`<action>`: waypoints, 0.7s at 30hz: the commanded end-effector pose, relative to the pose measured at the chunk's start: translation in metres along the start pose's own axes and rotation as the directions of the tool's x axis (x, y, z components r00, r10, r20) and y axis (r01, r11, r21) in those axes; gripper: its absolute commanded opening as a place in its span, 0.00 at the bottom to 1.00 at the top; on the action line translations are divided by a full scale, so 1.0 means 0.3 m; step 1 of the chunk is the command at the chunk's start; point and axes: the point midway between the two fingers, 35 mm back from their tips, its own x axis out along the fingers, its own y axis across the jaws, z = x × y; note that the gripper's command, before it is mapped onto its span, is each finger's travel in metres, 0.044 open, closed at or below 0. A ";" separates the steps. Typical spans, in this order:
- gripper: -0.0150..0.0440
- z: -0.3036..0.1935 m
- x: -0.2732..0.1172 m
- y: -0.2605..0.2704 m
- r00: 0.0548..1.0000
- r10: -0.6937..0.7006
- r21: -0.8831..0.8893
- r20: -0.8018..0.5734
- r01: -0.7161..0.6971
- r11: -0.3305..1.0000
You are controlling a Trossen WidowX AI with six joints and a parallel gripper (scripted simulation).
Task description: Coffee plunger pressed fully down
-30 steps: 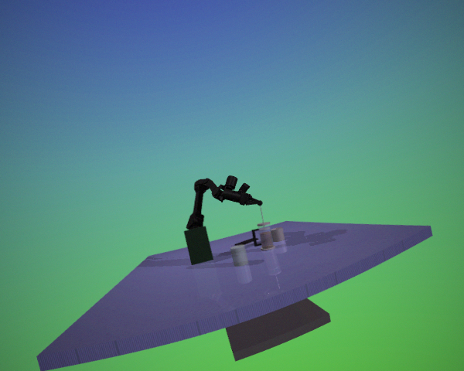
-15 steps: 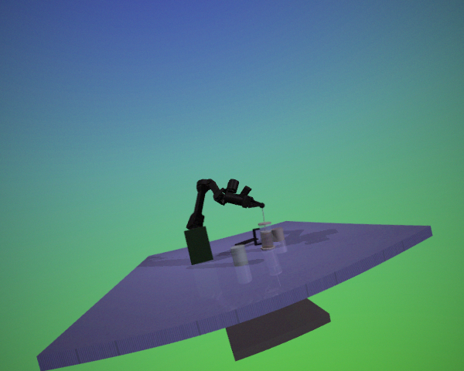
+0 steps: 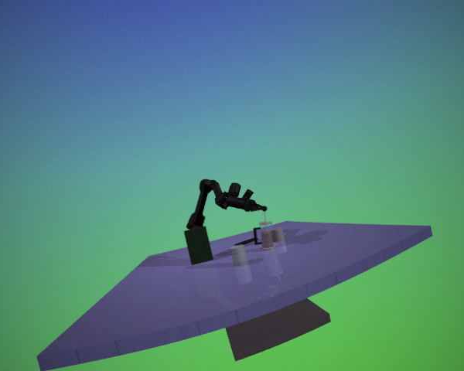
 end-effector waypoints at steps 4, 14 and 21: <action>0.44 -0.133 0.043 0.003 0.996 0.003 0.032 -0.088 0.000 0.999; 0.44 -0.129 0.070 0.002 0.996 0.004 0.032 -0.087 -0.001 0.999; 0.44 -0.121 0.078 0.003 0.996 0.004 0.032 -0.087 -0.001 0.999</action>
